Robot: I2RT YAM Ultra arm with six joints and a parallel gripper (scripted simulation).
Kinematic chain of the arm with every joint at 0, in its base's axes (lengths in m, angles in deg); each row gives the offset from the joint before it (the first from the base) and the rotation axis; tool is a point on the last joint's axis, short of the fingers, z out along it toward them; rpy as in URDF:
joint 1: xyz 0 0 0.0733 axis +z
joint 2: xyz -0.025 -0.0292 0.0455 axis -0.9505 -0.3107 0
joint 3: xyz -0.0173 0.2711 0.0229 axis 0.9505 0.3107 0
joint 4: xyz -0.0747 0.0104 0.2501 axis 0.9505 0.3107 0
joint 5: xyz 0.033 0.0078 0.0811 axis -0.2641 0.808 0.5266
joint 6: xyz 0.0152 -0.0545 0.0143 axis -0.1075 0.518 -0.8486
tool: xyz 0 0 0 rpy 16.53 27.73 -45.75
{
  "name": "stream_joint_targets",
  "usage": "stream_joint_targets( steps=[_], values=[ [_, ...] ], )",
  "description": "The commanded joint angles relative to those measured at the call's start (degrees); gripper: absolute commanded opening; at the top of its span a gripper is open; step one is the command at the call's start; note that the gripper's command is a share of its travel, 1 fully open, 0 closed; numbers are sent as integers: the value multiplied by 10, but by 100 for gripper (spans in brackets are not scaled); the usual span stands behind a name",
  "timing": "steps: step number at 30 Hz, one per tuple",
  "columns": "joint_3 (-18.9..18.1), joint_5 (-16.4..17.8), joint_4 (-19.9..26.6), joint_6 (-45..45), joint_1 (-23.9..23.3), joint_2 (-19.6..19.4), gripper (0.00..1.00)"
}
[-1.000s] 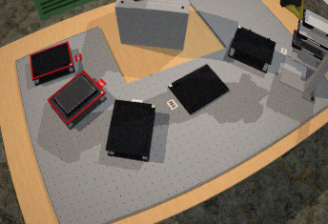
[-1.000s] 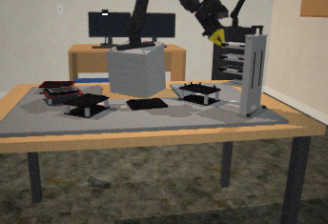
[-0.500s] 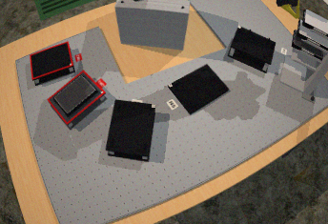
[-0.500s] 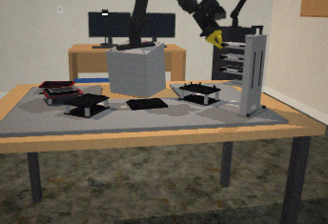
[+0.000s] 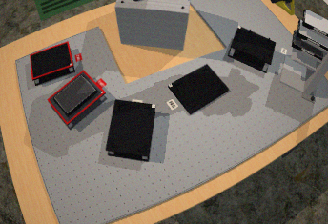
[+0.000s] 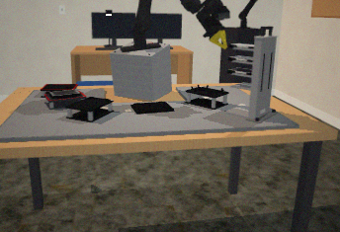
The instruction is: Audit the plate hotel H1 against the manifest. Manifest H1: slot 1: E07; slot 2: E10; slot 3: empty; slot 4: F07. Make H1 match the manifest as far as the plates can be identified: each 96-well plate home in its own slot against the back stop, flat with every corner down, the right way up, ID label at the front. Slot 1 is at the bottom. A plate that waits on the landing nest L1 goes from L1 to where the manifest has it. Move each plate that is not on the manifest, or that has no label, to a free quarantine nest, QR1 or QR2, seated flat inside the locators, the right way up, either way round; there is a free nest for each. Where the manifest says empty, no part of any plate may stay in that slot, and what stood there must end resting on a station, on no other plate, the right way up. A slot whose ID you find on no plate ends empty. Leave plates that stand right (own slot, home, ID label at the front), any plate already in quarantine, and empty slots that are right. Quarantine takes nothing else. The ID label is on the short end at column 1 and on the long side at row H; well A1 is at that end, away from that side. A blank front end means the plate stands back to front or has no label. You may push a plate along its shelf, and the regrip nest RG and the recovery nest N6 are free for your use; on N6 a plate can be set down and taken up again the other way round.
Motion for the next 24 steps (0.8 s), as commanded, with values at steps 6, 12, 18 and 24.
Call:
stream_joint_targets(
  steps=[6, 12, 18, 24],
  values=[
    [24, -8, -17, -10, 12, 37, 0],
    [47, -12, -21, -14, 18, 55, 0],
    [70, -16, -24, -18, 23, 73, 0],
    [65, -19, -24, -21, 27, 88, 0]
  ],
)
